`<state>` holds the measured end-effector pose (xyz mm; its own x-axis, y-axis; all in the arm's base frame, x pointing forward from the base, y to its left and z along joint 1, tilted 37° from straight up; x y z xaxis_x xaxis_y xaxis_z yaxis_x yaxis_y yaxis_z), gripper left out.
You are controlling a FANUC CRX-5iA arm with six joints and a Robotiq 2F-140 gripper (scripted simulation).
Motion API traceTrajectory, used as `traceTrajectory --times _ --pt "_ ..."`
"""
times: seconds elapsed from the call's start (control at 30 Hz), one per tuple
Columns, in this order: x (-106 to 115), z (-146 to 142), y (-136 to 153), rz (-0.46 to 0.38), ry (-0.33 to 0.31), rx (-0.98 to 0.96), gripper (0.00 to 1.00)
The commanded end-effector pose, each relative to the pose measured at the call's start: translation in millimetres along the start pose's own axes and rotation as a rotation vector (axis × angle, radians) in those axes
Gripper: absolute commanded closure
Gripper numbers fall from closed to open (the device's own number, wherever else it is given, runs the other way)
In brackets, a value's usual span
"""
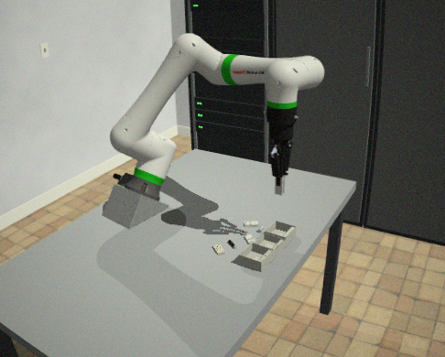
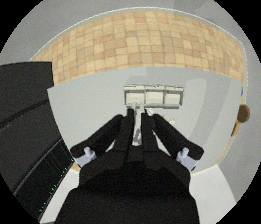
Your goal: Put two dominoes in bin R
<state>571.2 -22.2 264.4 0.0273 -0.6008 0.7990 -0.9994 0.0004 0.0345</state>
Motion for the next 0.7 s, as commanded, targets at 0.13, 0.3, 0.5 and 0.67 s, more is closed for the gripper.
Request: traceTrajectory --times 0.13,0.3,0.5,0.67 --pt "-12 18 12 0.000 0.000 -0.150 0.75" --pt "-32 49 32 -0.002 -0.001 -0.299 0.75" --pt "-48 73 49 -0.005 -0.002 -0.422 0.75" --pt "-68 103 69 -0.001 -0.001 -0.623 0.75"
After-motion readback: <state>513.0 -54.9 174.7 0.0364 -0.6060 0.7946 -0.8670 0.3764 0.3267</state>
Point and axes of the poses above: the point where the finger pads meet when closed, its own x axis back along the fingers, its own z axis across the jaws, y = z × x, the point moved 8 cm from there along x, back along the fingers, and after that the axes turned 9 degrees about -x, right-handed, at the moved point
